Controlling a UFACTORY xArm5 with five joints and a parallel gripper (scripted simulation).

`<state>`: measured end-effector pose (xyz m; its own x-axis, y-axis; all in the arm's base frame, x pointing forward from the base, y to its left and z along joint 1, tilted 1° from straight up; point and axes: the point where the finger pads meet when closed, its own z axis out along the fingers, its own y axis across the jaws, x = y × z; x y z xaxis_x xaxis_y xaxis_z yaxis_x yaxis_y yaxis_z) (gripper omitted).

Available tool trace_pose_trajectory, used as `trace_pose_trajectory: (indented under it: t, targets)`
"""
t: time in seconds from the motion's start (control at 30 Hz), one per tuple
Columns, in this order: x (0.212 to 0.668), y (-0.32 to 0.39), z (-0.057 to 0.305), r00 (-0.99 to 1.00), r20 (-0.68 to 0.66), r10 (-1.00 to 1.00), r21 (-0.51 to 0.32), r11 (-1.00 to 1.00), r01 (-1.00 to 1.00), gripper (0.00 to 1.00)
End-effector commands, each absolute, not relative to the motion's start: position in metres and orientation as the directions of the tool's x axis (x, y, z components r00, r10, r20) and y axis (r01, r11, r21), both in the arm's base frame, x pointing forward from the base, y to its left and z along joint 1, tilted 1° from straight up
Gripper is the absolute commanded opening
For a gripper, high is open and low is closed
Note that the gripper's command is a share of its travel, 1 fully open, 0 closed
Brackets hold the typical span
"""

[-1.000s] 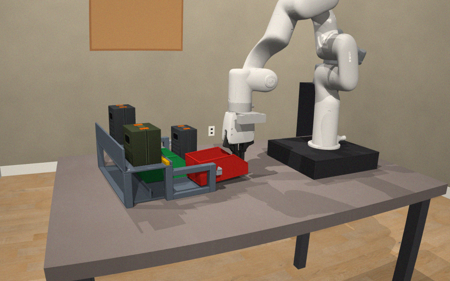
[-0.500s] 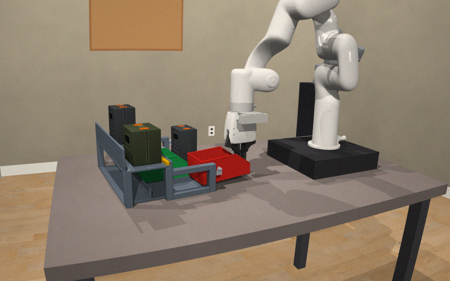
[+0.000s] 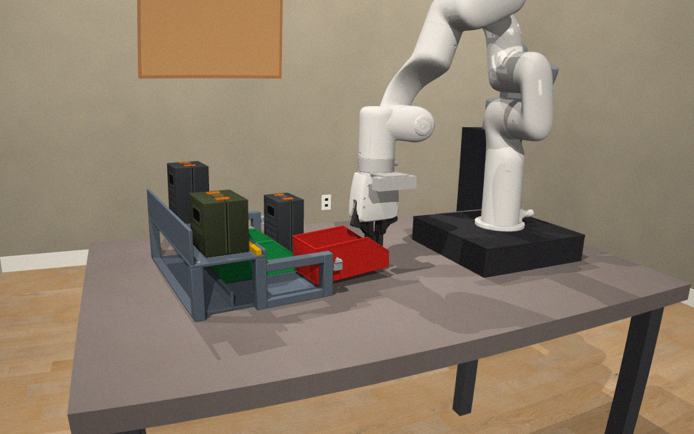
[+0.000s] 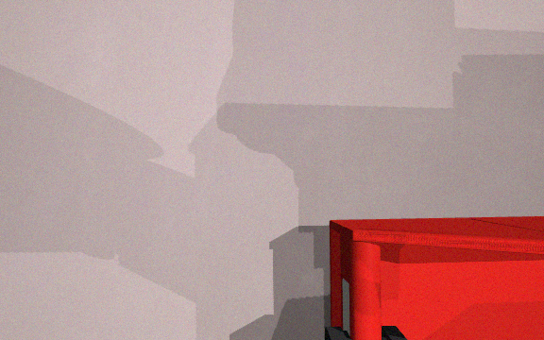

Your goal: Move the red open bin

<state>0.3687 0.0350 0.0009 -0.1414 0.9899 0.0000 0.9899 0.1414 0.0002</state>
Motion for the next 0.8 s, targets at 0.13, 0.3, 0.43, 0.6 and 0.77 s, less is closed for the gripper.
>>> trace_pose_trajectory:
  t: [0.13,0.3,0.43,0.6,0.77]
  targets:
    - [0.3680,0.0348,0.0019,-0.141,-0.011,0.990,0.003,0.141,0.990,0.00]
    - [0.3680,0.0348,0.0019,-0.141,-0.011,0.990,0.003,0.141,0.990,0.00]
    - [0.3680,0.0348,0.0019,-0.141,-0.011,0.990,0.003,0.141,0.990,0.00]
    - [0.3680,0.0348,0.0000,-0.141,-0.011,0.990,0.003,0.141,0.990,0.00]
    - [0.3680,0.0348,-0.0023,-0.141,-0.011,0.990,0.003,0.141,0.990,0.00]
